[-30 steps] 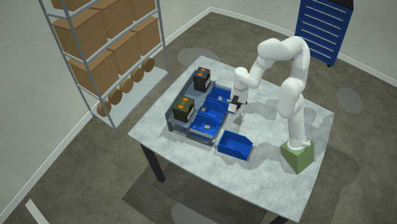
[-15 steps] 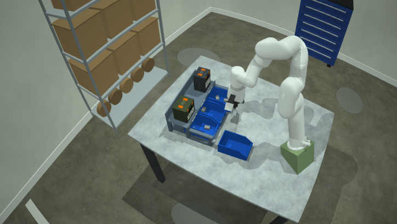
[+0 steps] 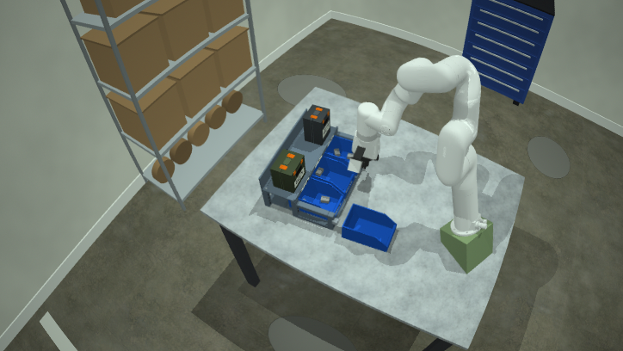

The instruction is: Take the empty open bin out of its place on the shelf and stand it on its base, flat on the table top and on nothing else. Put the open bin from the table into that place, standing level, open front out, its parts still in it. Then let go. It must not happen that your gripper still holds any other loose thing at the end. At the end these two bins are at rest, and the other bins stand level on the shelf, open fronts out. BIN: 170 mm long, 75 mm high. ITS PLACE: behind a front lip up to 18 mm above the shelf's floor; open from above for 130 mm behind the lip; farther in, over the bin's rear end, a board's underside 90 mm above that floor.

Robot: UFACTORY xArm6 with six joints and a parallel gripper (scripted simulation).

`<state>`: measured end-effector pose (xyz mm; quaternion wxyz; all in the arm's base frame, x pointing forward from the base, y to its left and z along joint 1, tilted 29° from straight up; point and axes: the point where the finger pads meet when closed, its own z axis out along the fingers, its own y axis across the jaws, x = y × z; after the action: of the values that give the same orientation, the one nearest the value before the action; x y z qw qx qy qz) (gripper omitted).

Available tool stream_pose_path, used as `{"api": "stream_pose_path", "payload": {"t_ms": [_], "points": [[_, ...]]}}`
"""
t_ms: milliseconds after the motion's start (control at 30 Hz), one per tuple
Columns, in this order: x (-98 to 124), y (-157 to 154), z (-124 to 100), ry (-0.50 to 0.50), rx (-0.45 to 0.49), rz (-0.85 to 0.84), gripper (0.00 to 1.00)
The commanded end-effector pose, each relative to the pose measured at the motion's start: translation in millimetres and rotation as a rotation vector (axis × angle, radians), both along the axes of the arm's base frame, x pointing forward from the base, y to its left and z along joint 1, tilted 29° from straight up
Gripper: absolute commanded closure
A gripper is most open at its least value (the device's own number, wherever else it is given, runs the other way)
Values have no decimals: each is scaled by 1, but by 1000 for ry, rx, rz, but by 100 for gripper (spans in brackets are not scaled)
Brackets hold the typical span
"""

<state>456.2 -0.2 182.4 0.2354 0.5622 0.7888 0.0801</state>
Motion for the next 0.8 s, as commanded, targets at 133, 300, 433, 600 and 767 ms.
{"api": "stream_pose_path", "payload": {"t_ms": [133,300,433,600,767], "points": [[6,2,4,-3,0,0,100],[9,3,5,-3,0,0,100],[9,4,5,-3,0,0,100],[10,4,6,-3,0,0,100],[10,4,6,-3,0,0,100]]}}
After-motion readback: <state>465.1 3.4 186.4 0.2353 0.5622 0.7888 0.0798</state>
